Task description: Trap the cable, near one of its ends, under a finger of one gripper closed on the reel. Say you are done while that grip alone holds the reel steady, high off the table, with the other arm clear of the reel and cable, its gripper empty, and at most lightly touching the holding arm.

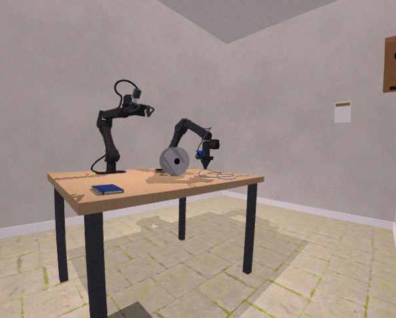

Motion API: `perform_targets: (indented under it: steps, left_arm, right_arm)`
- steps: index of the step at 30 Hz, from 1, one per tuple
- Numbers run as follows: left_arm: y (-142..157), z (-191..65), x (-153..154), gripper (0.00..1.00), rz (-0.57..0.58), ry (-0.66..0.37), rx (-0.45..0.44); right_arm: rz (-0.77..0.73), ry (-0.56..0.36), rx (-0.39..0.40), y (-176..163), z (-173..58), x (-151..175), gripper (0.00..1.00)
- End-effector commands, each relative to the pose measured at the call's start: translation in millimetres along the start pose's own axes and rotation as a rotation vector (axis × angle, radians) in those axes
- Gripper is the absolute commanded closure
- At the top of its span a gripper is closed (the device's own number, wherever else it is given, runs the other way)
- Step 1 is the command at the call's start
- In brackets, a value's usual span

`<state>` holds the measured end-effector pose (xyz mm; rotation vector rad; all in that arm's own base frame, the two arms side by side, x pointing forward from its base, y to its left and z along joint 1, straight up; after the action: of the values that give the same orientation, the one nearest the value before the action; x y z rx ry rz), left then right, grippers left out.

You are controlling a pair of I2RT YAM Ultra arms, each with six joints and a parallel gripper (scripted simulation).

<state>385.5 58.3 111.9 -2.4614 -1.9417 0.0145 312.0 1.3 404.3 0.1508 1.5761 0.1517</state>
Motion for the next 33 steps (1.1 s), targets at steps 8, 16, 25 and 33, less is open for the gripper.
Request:
perform_targets:
  steps: [8, 16, 25, 33]
  left_arm:
    - [-1, -4, -3, 1.0, 0.007, 0.002, -0.015]
    - [-2, -3, -3, 1.0, 0.007, 0.001, -0.013]
    - [-5, -3, -3, 1.0, -0.009, -0.007, -0.01]
    - [3, -20, 5, 1.0, -0.102, -0.03, -0.037]
  right_arm:
    - [-0.002, 0.002, 0.009, -2, 3, 3, 0.0]
    - [-0.002, 0.002, 0.009, -2, 3, 3, 0.0]
    - [-0.002, 0.002, 0.009, -2, 3, 3, 0.0]
    - [-0.002, 0.002, 0.009, -2, 3, 3, 0.0]
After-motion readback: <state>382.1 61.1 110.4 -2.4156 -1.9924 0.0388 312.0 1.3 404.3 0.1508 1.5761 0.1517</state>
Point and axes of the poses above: on each arm, the point where the finger pads meet when closed, its own z axis out along the fingers, its own y axis across the jaws, x = y × z, the point moved 7 cm from there along -z, back along the fingers, and after that the axes turned 11 degrees about z, right-handed, at the moved point
